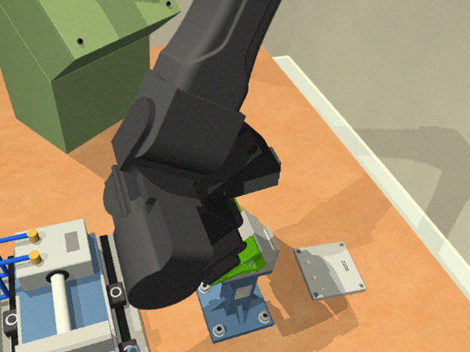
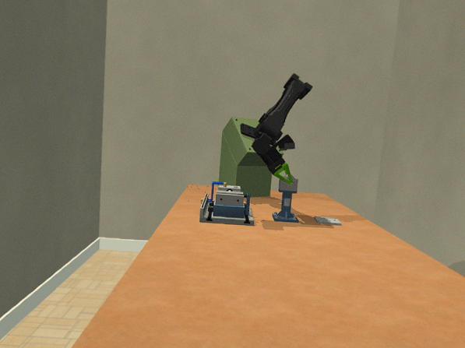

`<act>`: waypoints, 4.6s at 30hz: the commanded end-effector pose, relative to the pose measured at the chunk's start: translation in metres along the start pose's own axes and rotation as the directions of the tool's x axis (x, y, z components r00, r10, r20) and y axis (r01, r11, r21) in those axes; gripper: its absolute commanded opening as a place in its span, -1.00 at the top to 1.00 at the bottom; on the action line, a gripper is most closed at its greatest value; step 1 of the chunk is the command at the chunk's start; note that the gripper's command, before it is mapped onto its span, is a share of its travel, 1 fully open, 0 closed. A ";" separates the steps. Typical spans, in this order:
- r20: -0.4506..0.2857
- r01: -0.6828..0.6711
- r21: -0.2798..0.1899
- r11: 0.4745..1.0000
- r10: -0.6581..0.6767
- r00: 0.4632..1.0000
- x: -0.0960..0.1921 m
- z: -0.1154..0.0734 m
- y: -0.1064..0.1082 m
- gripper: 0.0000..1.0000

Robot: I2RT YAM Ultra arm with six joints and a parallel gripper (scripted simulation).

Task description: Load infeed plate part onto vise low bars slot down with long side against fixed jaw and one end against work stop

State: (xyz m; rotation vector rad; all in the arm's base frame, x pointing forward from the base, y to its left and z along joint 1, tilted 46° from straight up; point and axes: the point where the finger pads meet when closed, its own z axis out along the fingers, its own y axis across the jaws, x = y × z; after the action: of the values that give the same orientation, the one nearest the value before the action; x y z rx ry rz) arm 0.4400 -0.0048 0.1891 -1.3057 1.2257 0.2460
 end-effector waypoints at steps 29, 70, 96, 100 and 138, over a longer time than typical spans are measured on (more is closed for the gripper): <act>0.016 0.019 0.022 1.000 -0.019 1.000 -0.007 -0.011 -0.009 1.00; 0.015 0.040 0.027 0.999 -0.040 0.999 -0.025 -0.025 -0.011 1.00; 0.015 0.036 0.026 0.999 -0.036 0.999 -0.031 -0.032 -0.010 1.00; 0.015 0.039 0.027 0.999 -0.040 0.999 -0.033 -0.033 -0.011 1.00; 0.015 0.039 0.027 0.999 -0.040 0.999 -0.034 -0.034 -0.011 1.00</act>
State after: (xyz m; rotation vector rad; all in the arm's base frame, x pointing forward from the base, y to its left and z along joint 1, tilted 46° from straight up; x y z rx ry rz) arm 0.4202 -0.0128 0.2017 -1.3157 1.2447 0.2410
